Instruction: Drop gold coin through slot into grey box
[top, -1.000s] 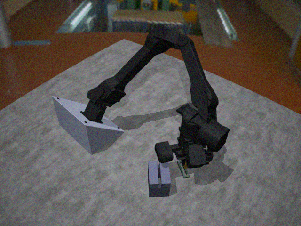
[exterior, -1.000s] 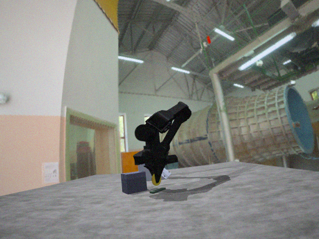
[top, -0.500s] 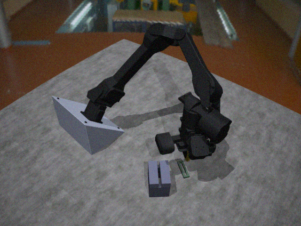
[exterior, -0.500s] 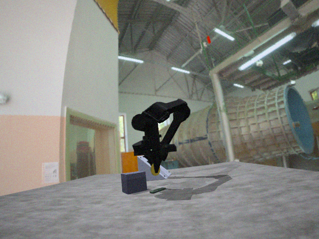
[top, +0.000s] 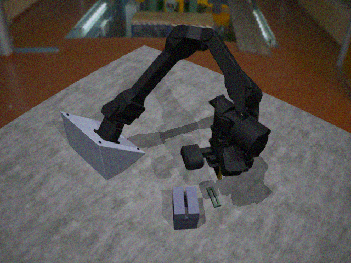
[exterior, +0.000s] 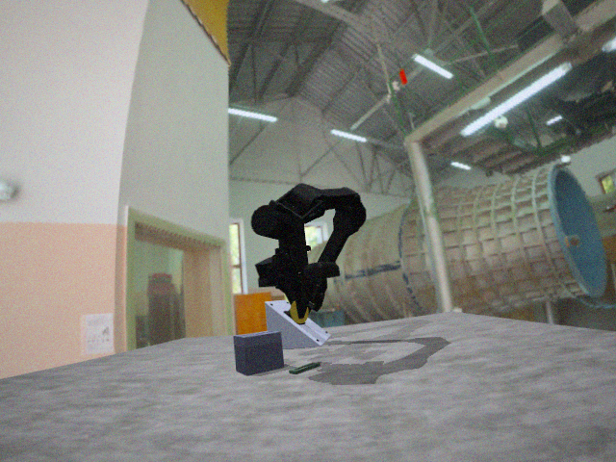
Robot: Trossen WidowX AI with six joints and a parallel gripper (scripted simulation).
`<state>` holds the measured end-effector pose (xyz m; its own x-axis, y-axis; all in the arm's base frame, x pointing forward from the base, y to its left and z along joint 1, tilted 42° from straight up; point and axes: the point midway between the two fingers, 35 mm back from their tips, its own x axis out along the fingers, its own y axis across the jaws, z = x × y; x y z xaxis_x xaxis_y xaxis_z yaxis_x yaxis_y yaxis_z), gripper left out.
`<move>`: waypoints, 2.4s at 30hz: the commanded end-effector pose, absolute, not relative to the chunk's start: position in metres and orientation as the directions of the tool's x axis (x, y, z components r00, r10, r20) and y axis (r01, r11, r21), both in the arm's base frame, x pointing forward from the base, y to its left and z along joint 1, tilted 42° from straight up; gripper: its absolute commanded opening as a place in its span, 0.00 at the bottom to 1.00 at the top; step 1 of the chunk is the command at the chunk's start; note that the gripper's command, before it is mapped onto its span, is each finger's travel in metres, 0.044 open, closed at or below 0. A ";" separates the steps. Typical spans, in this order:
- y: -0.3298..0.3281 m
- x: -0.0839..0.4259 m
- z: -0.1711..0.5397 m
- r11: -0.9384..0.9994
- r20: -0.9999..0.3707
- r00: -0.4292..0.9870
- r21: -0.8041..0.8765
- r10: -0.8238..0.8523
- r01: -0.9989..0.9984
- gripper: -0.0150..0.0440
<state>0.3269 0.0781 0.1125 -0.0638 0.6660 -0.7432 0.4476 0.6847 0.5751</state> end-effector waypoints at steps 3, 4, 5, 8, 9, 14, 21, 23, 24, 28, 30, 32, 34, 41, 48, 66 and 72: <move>0.072 0.322 0.114 0.642 -0.747 -0.060 0.525 0.662 0.559 0.25; 0.072 0.320 0.113 0.630 -0.747 -0.060 0.512 0.662 0.585 0.25; 0.072 0.319 0.113 0.620 -0.747 -0.060 0.501 0.662 0.604 0.25; 0.071 0.318 0.113 0.611 -0.747 -0.060 0.492 0.662 0.620 0.25; 0.071 0.318 0.113 0.611 -0.747 -0.060 0.492 0.662 0.620 0.25; 0.071 0.318 0.113 0.611 -0.747 -0.060 0.492 0.662 0.620 0.25; 0.059 0.321 0.102 0.612 -0.750 -0.057 0.490 0.659 0.620 0.25; 0.055 0.322 0.099 0.613 -0.751 -0.057 0.490 0.658 0.620 0.25; 0.053 0.322 0.097 0.613 -0.751 -0.057 0.489 0.657 0.620 0.25; 0.045 0.323 0.090 0.614 -0.752 -0.057 0.489 0.657 0.620 0.25; 0.041 0.323 0.086 0.614 -0.752 -0.057 0.488 0.656 0.620 0.25; 0.037 0.323 0.083 0.614 -0.753 -0.057 0.488 0.656 0.620 0.25; 0.033 0.323 0.079 0.614 -0.753 -0.057 0.488 0.656 0.620 0.25; 0.019 0.323 0.067 0.614 -0.752 -0.058 0.488 0.656 0.620 0.25; 0.006 0.322 0.055 0.614 -0.751 -0.059 0.489 0.657 0.620 0.25; 0.002 0.321 0.051 0.611 -0.748 -0.062 0.489 0.661 0.623 0.25; 0.000 0.321 0.050 0.611 -0.748 -0.062 0.490 0.661 0.622 0.25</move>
